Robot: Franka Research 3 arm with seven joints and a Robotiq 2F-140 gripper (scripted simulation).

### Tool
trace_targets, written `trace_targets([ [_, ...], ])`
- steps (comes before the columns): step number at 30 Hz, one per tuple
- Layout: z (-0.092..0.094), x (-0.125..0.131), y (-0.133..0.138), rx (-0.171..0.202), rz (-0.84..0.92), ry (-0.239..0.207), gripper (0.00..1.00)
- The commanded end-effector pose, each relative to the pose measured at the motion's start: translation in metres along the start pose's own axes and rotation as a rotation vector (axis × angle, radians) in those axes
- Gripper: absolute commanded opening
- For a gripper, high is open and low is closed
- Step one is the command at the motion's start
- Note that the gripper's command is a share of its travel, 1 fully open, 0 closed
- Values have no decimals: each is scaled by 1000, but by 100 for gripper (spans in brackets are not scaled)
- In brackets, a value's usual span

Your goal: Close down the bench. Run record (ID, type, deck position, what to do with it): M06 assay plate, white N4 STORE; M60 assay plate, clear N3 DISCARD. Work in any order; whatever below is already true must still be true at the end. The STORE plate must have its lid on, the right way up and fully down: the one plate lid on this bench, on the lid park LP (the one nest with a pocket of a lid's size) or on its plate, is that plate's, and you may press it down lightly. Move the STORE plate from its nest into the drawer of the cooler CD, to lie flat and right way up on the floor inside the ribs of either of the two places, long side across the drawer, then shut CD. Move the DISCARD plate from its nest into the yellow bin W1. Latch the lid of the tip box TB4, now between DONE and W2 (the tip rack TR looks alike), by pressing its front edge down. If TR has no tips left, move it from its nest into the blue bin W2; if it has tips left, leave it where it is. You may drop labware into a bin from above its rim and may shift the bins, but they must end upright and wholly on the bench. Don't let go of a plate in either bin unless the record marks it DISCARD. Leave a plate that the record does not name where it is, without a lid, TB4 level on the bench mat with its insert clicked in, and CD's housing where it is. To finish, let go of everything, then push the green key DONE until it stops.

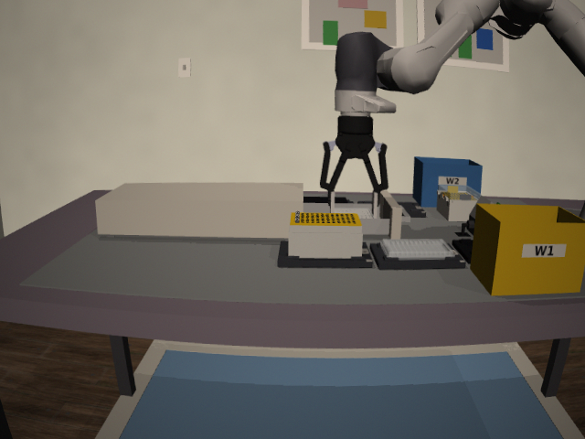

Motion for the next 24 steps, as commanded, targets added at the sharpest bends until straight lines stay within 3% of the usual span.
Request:
trace_targets([
  [1,-1,-1,-1,0,-5,0,0],
  [14,-1,-1,0,0,-5,0,0],
  [15,-1,-1,0,0,-5,0,61],
  [24,-1,-1,0,0,-5,0,61],
])
Point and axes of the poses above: the point where the finger pads meet when closed, its own z axis back along the fingers, its own y axis across the jaws, x = y × z, the point moved 7 cm from there along z, back along the fingers
